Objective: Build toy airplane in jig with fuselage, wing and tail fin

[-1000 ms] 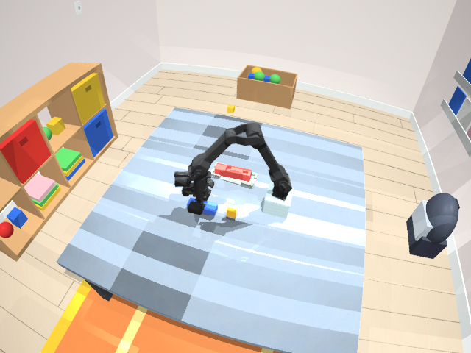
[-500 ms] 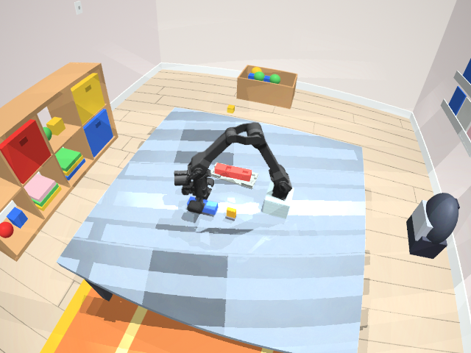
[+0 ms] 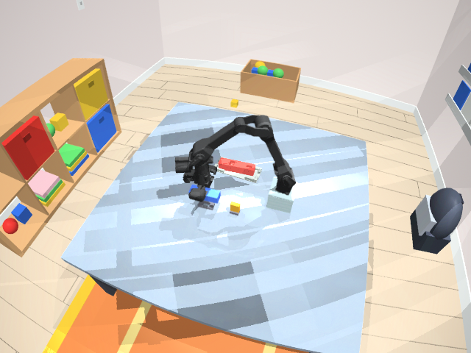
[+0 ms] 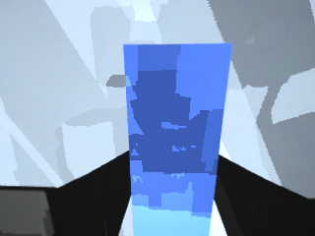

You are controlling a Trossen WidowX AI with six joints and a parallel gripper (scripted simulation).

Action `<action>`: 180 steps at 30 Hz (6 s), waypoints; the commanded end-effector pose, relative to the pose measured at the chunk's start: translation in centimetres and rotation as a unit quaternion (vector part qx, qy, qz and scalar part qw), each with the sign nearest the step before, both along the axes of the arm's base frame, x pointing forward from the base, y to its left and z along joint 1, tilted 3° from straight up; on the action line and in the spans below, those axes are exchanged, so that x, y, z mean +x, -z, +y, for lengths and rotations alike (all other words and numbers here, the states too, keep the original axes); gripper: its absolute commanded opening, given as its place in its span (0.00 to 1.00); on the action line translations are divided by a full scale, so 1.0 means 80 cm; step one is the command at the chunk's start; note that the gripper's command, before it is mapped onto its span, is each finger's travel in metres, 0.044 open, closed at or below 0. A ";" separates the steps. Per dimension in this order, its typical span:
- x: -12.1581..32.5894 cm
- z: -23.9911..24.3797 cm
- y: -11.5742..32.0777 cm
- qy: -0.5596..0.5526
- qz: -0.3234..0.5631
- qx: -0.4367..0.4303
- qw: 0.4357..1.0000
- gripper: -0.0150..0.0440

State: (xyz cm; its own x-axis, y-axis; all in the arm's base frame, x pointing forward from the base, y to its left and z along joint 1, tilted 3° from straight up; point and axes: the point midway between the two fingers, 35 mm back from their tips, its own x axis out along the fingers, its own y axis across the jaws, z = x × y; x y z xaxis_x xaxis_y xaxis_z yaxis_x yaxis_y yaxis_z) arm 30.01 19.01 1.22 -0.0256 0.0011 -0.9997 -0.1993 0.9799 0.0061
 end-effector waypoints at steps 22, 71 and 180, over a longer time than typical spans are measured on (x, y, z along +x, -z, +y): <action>-0.002 -0.003 -0.094 -0.004 -0.005 0.003 1.000 0.25; 0.038 -0.185 -0.061 0.395 -0.006 -0.008 0.919 0.25; 0.007 -0.335 0.013 0.703 -0.007 -0.020 0.711 0.81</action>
State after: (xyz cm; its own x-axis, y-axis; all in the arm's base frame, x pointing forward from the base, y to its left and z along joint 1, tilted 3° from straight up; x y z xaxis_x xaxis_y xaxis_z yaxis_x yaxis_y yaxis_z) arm 30.55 -7.75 0.14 -0.0178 -0.0123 -0.9998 0.9774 0.2106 -0.0200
